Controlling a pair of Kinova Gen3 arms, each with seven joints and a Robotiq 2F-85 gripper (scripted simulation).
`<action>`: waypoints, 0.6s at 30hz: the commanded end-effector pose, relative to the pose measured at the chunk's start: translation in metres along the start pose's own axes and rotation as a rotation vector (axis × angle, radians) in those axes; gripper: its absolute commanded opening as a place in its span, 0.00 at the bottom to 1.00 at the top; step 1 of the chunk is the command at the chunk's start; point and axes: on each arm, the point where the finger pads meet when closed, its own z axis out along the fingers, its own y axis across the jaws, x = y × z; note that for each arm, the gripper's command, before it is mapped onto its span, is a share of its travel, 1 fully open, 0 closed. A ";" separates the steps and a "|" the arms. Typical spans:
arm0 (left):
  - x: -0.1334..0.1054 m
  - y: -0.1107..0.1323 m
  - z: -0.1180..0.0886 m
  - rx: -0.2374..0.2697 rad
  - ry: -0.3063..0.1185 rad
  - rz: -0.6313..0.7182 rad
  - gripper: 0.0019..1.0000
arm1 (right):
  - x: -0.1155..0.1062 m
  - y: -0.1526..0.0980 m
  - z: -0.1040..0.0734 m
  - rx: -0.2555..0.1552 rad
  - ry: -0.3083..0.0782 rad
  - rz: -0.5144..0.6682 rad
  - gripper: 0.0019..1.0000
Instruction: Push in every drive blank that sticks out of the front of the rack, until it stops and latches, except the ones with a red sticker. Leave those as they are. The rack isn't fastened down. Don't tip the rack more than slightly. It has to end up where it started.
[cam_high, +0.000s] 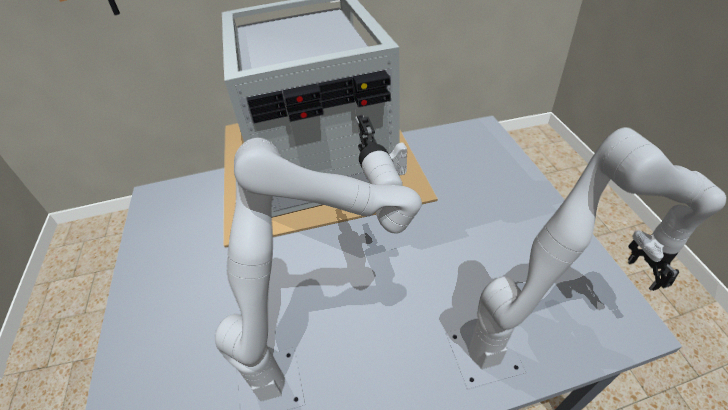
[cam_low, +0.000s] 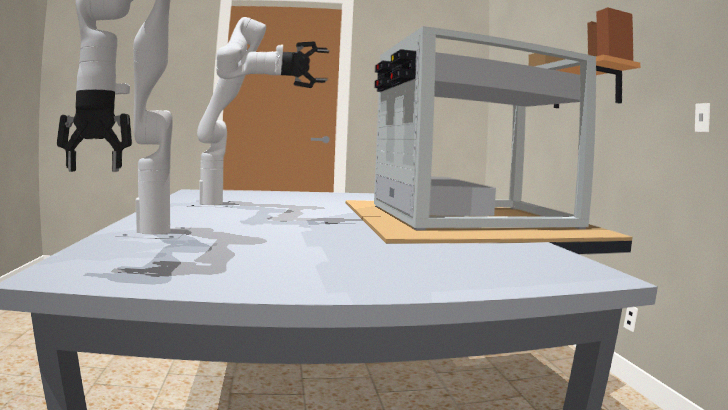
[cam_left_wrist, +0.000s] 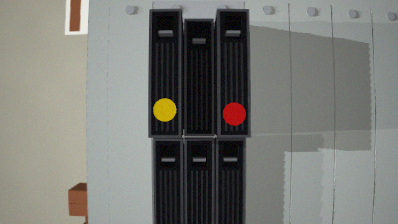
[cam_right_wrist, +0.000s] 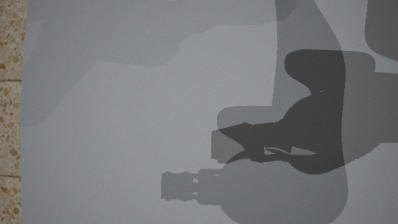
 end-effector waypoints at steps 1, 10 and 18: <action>0.000 -0.001 0.000 0.001 0.000 -0.001 1.00 | 0.000 0.000 -0.001 0.000 -0.002 0.000 1.00; 0.000 -0.001 0.000 0.001 0.000 -0.001 1.00 | 0.000 0.000 -0.001 0.000 -0.002 0.000 1.00; -0.002 -0.001 0.000 0.001 0.000 -0.001 1.00 | 0.000 0.000 -0.001 0.000 -0.002 0.000 1.00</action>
